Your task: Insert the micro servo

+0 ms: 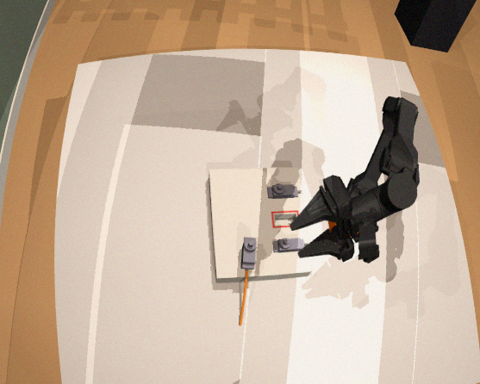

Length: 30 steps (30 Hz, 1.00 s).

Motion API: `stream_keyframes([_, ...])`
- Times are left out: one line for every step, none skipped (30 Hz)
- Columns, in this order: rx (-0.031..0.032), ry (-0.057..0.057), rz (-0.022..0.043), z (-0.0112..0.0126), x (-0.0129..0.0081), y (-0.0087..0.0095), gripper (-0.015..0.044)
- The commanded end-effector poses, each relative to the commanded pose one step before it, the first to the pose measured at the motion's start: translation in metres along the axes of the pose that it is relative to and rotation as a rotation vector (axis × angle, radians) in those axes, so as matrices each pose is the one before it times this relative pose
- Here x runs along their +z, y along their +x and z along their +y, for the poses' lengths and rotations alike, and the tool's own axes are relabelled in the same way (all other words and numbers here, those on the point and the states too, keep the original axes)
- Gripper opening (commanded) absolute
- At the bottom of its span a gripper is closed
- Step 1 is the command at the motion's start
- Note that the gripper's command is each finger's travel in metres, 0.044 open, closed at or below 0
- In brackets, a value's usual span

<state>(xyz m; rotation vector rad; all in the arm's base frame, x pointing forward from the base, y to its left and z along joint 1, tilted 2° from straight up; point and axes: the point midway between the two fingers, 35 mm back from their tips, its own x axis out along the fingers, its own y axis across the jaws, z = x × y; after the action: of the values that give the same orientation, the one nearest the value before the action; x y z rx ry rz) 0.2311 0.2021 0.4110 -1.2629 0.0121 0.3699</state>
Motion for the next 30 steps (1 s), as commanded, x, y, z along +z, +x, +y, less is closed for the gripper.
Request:
stream_keyframes([0.03348, 0.0813, 0.01598, 0.00874, -0.00156, 0.0091, 0.044])
stream_keyframes([0.00788, 0.0214, 0.00426, 0.00197, -0.00059, 0.00215, 0.044])
stream_keyframes([0.00783, 0.0215, 0.0045, 0.00194, -0.00066, 0.00216, 0.044])
stream_keyframes([0.00778, 0.0216, 0.00474, 0.00191, -0.00072, 0.00217, 0.044])
stream_keyframes([0.0078, 0.0212, 0.00659, 0.00197, -0.00123, 0.00259, 0.044])
stream_keyframes([0.00765, 0.0218, 0.00521, 0.00184, -0.00085, 0.00218, 0.044])
stream_keyframes([0.00757, 0.0219, 0.00544, 0.00181, -0.00091, 0.00219, 0.044])
stream_keyframes([0.00757, 0.0219, 0.00721, 0.0019, -0.00134, 0.0025, 0.044])
stream_keyframes([0.0074, 0.0222, 0.0059, 0.00173, -0.00103, 0.0022, 0.044])
stream_keyframes([0.00727, 0.0223, 0.00616, 0.00168, -0.0011, 0.00221, 0.044])
stream_keyframes([0.00719, 0.0224, 0.00636, 0.00164, -0.00115, 0.00221, 0.044])
stream_keyframes([0.00588, 0.0229, 0.00833, 0.00138, -0.00162, 0.00253, 0.044])
stream_keyframes([0.00696, 0.0225, 0.0068, 0.00155, -0.00125, 0.00222, 0.044])
stream_keyframes([0.00683, 0.0227, 0.00702, 0.0015, -0.0013, 0.00223, 0.044])
stream_keyframes([0.00669, 0.0228, 0.00723, 0.00145, -0.00135, 0.00224, 0.044])
stream_keyframes([0.00655, 0.0229, 0.00745, 0.0014, -0.0014, 0.00224, 0.044])
stream_keyframes([0.0064, 0.023, 0.00766, 0.00135, -0.00144, 0.00225, 0.044])
stream_keyframes([0.00624, 0.0231, 0.00786, 0.00129, -0.00149, 0.00225, 0.044])
stream_keyframes([0.00606, 0.023, 0.00844, 0.00122, -0.0016, 0.00236, 0.044])
stream_keyframes([0.00591, 0.0233, 0.00826, 0.00118, -0.00157, 0.00226, 0.044])
stream_keyframes([0.00322, 0.0253, 0.00939, 0.00048, -0.00215, 0.00284, 0.044])
stream_keyframes([0.00557, 0.0235, 0.00863, 0.00106, -0.00164, 0.00226, 0.044])
stream_keyframes([0.00538, 0.0236, 0.00881, 0.001, -0.00167, 0.00227, 0.044])
stream_keyframes([0.00519, 0.0237, 0.00899, 0.00094, -0.0017, 0.00227, 0.044])
stream_keyframes([0.00499, 0.0238, 0.00917, 0.00088, -0.00173, 0.00227, 0.044])
stream_keyframes([0.00478, 0.0239, 0.00933, 0.00081, -0.00175, 0.00228, 0.044])
stream_keyframes([0.00426, 0.0238, 0.00973, 0.00061, -0.0018, 0.00235, 0.044])
stream_keyframes([0.00404, 0.0239, 0.00987, 0.00055, -0.00182, 0.00235, 0.044])
stream_keyframes([0.00382, 0.024, 0.01001, 0.00048, -0.00183, 0.00236, 0.044])
stream_keyframes([0.0036, 0.0241, 0.01015, 0.00042, -0.00185, 0.00236, 0.044])
